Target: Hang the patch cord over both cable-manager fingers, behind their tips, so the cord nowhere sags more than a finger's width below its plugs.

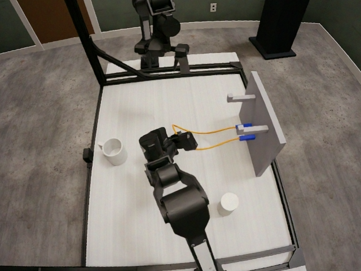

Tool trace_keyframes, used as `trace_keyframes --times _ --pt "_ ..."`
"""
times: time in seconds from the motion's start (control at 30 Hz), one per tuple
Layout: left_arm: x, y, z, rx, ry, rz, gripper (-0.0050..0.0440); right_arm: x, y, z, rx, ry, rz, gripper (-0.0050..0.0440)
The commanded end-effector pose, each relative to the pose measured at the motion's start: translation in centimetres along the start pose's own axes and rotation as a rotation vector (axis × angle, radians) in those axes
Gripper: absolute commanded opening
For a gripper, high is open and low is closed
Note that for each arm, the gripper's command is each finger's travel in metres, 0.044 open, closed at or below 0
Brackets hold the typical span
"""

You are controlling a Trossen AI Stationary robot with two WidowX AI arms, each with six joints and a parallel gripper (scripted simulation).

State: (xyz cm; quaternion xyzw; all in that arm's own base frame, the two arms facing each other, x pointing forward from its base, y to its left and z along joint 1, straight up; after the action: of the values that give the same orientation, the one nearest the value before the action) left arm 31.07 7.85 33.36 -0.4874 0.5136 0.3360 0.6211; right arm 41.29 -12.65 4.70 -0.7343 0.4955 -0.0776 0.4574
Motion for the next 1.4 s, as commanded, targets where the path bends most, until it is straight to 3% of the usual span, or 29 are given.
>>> trace_keyframes --times 0.0,0.73,1.37 --pt "-0.7 0.3 -0.2 0.003 -0.01 -0.017 0.044 0.1 -1.7 -1.1 0.048 0.006 -0.022 0.0025" --pt "-0.7 0.3 -0.2 0.003 -0.01 -0.017 0.044 1.5 -2.8 -2.9 0.111 -0.01 0.015 0.0025" --pt "-0.7 0.3 -0.2 0.003 -0.01 -0.017 0.044 2.3 -5.0 -5.8 0.203 -0.018 0.034 0.0025"
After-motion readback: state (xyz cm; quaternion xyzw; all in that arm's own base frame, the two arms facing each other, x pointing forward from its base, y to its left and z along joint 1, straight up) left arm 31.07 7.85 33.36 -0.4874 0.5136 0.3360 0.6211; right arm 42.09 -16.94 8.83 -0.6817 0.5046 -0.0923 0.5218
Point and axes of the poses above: on each arm, the point midway between the two fingers, 35 mm back from their tips, its own x axis out along the fingers, its own z axis across the jaws, y = z × x, the point moved 9 cm from there along -x, back along the fingers, and after that the axes turned 1 degree about -x, right-handed, at the moved point
